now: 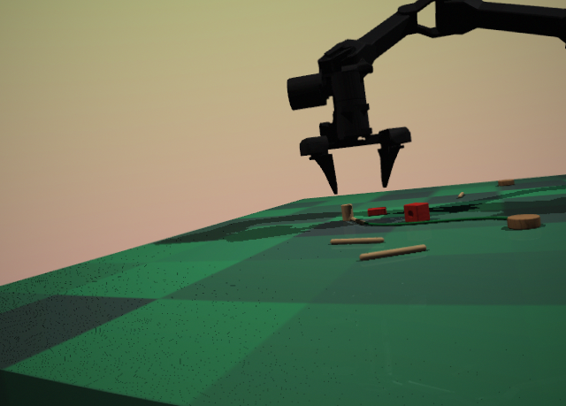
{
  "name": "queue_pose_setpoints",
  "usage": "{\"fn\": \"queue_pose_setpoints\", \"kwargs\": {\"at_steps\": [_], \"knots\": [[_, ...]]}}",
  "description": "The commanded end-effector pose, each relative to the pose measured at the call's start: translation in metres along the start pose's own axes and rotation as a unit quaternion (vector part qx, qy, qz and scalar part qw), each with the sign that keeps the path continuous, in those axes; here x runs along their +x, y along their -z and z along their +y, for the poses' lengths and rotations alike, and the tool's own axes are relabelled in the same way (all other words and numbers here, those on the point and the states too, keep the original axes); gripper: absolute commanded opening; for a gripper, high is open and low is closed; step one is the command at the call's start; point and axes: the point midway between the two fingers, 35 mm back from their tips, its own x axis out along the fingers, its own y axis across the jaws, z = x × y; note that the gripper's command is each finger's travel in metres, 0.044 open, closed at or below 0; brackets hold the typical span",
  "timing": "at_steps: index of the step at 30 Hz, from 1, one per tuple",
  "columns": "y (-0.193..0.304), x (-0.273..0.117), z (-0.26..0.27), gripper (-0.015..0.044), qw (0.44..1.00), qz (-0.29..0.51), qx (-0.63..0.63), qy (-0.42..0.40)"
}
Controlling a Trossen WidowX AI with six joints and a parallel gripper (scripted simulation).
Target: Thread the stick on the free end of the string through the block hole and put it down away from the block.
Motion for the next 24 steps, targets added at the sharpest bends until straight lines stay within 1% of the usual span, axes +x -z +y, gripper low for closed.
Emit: {"fn": "queue_pose_setpoints", "kwargs": {"at_steps": [1, 10, 24], "knots": [[-0.0024, -0.0010, 0.0011, 0.0361, 1.000, -0.003, 0.009, -0.001], [-0.0024, -0.0010, 0.0011, 0.0125, 1.000, -0.003, 0.009, -0.001], [-0.0025, 0.0030, 0.0014, 0.0120, 1.000, -0.003, 0.009, -0.001]]}}
